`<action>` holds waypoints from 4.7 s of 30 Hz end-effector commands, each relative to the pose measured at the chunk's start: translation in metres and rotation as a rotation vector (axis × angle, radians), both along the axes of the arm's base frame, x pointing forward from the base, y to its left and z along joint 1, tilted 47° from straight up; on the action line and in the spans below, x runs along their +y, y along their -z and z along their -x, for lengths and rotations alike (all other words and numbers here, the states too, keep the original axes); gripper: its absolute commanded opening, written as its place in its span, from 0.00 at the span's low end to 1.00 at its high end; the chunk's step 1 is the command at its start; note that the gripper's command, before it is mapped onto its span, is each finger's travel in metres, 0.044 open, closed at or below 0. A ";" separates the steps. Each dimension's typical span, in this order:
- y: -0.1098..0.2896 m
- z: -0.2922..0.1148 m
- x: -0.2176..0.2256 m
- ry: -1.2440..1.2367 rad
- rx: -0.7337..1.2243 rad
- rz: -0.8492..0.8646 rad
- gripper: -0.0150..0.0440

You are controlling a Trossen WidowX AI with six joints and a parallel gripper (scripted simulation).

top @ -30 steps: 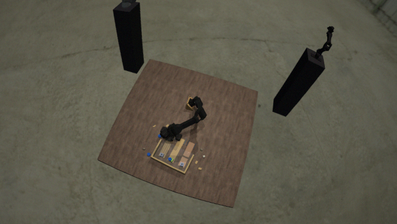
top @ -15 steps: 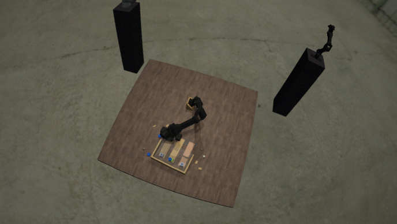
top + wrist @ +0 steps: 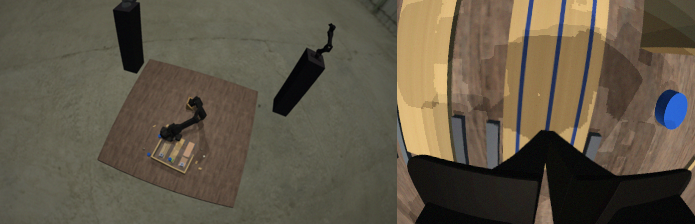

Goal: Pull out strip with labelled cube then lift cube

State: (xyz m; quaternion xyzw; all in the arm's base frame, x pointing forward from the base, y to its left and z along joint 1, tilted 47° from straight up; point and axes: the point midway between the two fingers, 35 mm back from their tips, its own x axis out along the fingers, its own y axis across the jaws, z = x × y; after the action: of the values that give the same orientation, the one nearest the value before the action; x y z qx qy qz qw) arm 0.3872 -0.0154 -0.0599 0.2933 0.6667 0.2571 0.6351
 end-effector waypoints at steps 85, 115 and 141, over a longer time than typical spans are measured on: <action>-0.005 0.132 0.011 -0.006 0.011 -0.007 0.25; -0.009 0.176 0.012 -0.005 0.014 -0.007 0.25; -0.009 0.180 0.012 -0.005 0.014 -0.007 0.25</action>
State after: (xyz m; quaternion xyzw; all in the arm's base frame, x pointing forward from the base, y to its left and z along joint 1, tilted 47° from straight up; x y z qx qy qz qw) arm 0.2163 -0.0087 -0.0483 0.2984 0.6591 0.2557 0.6413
